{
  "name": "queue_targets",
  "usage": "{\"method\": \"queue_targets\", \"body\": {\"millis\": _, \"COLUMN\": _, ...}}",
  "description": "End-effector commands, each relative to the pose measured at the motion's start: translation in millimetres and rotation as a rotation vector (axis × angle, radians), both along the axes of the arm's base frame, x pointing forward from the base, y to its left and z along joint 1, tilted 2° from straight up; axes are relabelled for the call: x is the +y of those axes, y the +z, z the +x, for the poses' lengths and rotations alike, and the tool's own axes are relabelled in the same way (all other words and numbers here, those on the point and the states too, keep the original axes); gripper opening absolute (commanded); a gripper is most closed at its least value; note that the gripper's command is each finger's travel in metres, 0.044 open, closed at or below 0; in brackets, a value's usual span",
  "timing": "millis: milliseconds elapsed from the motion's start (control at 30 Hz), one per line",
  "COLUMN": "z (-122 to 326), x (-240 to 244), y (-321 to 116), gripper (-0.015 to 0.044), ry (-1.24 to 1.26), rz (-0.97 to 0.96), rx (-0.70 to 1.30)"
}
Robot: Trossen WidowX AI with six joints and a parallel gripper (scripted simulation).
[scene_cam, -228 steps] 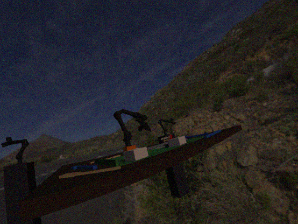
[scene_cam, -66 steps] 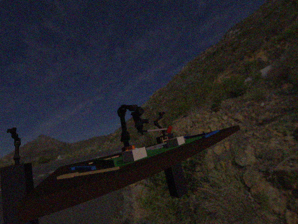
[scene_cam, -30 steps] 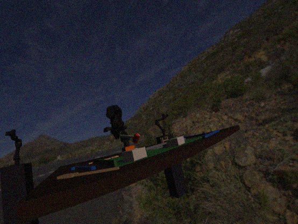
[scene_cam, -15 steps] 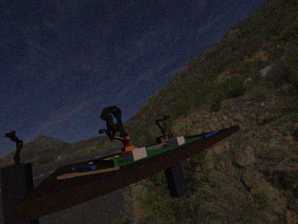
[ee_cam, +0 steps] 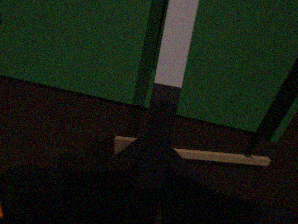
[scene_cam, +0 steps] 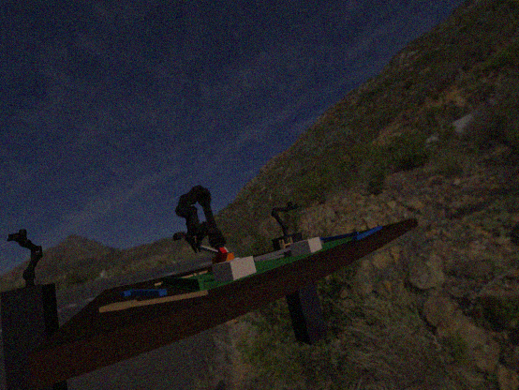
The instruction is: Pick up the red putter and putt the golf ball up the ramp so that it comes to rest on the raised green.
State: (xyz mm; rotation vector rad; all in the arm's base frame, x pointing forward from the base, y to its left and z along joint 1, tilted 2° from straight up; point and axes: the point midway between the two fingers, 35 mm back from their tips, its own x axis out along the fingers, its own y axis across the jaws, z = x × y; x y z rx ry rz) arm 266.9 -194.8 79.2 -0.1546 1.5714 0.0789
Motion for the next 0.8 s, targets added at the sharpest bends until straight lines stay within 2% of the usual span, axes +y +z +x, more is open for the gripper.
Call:
{"method": "queue_targets", "body": {"millis": 0, "z": 0, "x": 0, "y": -7, "gripper": 0.0, "ry": -0.002, "rz": 0.0, "rx": 0.0}}
{"method": "queue_targets", "body": {"millis": 400, "z": -1, "x": -1, "y": -25, "gripper": 0.0, "ry": -0.002, "rz": 0.0, "rx": 0.0}}
{"method": "queue_targets", "body": {"millis": 767, "z": 0, "x": -1, "y": -23, "gripper": 0.0, "ry": -0.002, "rz": 0.003, "rx": 0.004}}
